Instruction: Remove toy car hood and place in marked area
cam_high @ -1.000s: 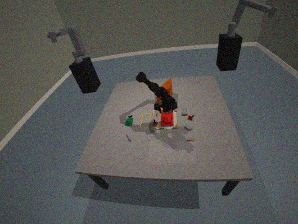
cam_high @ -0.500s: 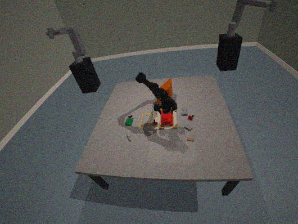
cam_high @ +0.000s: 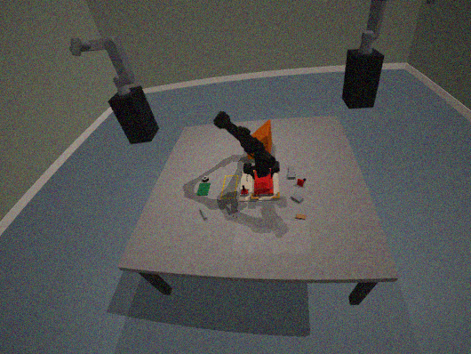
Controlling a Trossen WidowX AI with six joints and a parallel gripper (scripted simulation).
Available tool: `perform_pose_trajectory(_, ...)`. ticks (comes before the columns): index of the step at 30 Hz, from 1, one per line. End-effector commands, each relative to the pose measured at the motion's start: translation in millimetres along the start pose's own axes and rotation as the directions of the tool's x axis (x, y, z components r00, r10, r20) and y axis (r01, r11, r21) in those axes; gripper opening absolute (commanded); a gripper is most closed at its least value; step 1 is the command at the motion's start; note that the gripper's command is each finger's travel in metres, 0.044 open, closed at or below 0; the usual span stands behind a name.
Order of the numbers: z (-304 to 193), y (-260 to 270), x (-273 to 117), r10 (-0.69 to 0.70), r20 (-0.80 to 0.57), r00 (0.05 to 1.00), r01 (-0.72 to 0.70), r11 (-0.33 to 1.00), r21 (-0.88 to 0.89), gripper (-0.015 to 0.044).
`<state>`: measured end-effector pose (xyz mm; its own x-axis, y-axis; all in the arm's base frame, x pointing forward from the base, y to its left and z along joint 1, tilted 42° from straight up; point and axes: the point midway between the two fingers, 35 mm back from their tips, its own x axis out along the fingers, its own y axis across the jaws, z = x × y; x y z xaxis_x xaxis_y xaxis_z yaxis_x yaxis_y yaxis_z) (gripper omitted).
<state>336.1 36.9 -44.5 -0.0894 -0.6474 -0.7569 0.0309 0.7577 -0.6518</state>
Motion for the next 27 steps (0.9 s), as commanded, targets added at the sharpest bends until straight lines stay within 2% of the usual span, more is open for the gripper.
perform_pose_trajectory(1,-1,0,6,-0.005,-0.003,1.0,0.005,1.0,-0.007,0.044)
perform_pose_trajectory(27,-3,-1,30,-0.007,-0.004,1.0,0.007,1.0,-0.007,0.044)
